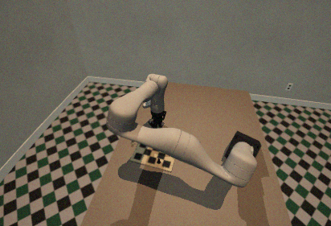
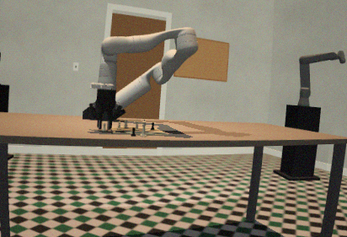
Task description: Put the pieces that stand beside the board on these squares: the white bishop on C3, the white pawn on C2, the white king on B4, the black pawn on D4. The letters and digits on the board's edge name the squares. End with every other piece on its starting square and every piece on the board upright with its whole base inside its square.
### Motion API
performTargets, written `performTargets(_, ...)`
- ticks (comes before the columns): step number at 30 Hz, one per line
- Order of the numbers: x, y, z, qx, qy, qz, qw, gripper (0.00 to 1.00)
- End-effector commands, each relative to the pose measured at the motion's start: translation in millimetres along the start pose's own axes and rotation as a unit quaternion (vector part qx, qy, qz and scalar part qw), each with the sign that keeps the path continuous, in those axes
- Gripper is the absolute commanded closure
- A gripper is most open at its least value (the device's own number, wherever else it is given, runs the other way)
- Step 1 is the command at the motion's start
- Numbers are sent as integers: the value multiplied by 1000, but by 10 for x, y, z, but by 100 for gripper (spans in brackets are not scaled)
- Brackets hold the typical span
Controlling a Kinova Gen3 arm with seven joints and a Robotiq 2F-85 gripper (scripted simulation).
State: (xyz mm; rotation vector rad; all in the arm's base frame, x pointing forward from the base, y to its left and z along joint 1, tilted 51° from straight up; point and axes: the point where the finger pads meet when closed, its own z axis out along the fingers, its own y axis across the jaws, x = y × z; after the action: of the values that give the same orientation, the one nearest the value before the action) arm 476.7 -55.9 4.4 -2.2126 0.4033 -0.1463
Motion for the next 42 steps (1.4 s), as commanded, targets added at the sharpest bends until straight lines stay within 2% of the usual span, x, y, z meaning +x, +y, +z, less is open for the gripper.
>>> performTargets(1,4,3,-9,0,1,0,1000,66)
performTargets(31,4,3,-9,0,1,0,1000,66)
performTargets(32,4,3,-9,0,1,0,1000,100)
performTargets(42,4,3,-9,0,1,0,1000,100)
